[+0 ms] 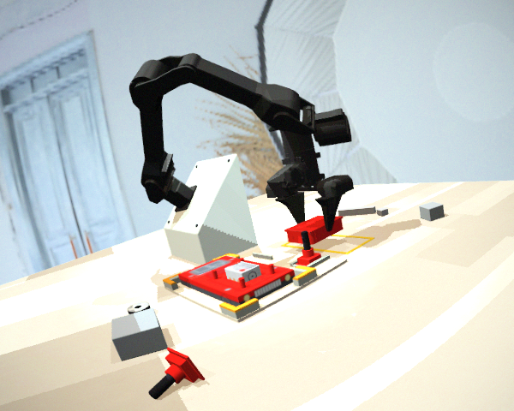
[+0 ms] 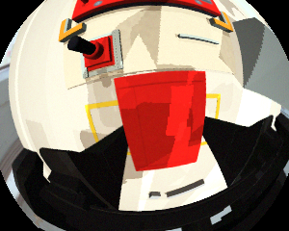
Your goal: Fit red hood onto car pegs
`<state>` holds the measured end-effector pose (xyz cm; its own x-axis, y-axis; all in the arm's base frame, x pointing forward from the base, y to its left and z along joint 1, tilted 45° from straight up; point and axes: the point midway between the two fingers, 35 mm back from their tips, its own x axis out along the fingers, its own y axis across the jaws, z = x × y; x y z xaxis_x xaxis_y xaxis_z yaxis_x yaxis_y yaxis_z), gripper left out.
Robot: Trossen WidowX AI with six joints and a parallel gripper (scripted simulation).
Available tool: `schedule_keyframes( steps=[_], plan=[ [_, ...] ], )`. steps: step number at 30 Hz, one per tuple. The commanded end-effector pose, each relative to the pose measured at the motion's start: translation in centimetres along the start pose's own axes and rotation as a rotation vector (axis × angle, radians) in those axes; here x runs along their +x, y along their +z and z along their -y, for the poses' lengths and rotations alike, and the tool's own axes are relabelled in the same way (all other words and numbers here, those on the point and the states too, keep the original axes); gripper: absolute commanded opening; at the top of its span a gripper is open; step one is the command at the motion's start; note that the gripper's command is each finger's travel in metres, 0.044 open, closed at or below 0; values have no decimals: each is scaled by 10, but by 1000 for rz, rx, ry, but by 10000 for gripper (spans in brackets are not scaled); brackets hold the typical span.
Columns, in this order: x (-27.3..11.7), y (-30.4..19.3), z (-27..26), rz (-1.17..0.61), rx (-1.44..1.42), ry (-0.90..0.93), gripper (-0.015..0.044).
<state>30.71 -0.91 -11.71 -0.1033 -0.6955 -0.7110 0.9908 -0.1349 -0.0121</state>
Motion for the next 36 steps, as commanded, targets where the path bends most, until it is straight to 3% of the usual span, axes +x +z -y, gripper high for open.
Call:
schedule_keyframes(
  steps=[1, 15, 21, 36],
  plan=[
    [-24, 0, -3, -9, 10, 10, 0],
    [-74, 0, -2, -12, 10, 10, 0],
    [-70, 1, -3, -7, -15, 10, 0],
    [-74, 48, -21, -21, -401, 13, 0]
  ],
)
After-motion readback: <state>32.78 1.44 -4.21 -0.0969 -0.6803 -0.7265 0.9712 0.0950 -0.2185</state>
